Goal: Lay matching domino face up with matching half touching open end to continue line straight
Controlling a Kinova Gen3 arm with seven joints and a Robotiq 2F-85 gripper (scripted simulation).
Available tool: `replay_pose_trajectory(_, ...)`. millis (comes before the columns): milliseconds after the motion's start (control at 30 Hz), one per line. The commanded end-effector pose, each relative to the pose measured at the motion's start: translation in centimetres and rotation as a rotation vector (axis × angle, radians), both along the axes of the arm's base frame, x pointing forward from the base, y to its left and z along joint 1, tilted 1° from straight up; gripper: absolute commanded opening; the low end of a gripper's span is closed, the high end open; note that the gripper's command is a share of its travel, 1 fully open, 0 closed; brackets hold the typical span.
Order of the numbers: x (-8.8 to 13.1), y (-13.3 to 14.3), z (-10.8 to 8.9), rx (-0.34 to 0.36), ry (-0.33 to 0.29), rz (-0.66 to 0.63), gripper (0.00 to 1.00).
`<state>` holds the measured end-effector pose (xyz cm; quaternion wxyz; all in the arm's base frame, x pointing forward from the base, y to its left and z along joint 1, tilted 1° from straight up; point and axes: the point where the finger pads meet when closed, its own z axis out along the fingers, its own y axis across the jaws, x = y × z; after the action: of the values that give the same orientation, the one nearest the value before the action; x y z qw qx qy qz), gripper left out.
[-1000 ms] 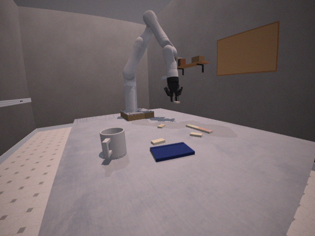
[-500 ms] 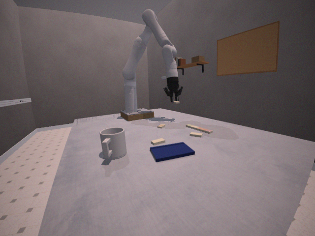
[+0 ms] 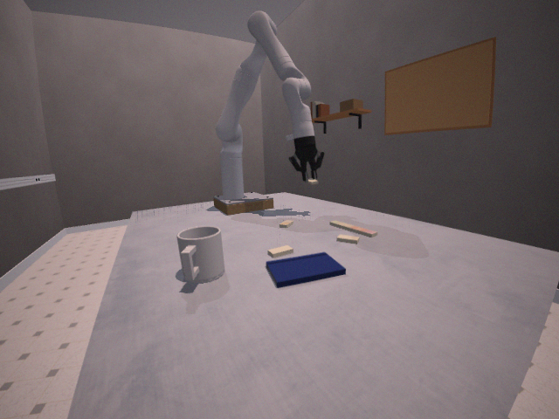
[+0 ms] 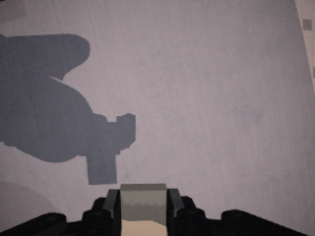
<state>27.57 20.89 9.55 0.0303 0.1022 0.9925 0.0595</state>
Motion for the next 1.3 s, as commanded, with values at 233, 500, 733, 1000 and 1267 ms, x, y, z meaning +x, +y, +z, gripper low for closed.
replay_pose_trajectory(233,0.07,-0.07,0.03,0.164,0.097,-0.145,0.29)
replay_pose_trajectory(500,0.18,-0.22,0.03,0.322,0.192,-0.300,0.29)
replay_pose_trajectory(733,0.32,-0.39,0.04,0.500,0.301,-0.481,0.29)
replay_pose_trajectory(1000,0.43,-0.58,0.03,0.663,0.415,-0.666,0.29)
replay_pose_trajectory(1267,0.64,-0.83,0.07,0.852,0.550,-0.882,0.29)
